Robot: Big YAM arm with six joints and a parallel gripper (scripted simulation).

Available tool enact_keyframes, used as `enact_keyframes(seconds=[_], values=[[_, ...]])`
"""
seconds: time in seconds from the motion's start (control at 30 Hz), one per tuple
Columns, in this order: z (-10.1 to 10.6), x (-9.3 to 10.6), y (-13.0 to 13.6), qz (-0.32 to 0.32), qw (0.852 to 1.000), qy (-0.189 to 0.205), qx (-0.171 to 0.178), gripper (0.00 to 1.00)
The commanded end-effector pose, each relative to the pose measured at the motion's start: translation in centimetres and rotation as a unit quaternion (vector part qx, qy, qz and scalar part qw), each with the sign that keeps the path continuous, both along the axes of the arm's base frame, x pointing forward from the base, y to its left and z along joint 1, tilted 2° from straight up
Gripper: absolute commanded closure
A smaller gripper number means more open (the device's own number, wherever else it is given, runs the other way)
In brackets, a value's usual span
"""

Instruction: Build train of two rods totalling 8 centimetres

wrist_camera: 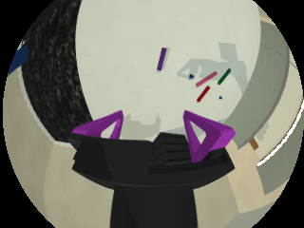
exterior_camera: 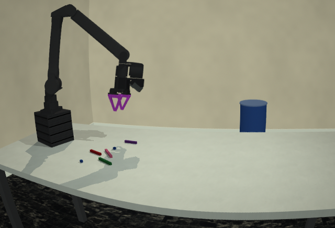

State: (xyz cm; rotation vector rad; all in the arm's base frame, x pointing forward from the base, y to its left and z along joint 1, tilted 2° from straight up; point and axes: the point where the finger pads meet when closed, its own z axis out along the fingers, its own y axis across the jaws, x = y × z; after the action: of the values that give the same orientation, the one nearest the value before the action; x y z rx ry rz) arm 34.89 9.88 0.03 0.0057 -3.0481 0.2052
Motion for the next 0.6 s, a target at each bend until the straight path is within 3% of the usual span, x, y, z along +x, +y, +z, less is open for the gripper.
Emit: enact_keyframes(seconds=[0.0, 0.53, 0.57], values=[[0.3, 0.3, 0.1, 0.000, 1.000, -0.004, 0.001, 0.00], [0.3, 0.3, 0.1, 0.000, 1.000, -0.004, 0.001, 0.00], [1.0, 1.4, 0.4, -0.001, 1.000, -0.018, 0.006, 0.00]])
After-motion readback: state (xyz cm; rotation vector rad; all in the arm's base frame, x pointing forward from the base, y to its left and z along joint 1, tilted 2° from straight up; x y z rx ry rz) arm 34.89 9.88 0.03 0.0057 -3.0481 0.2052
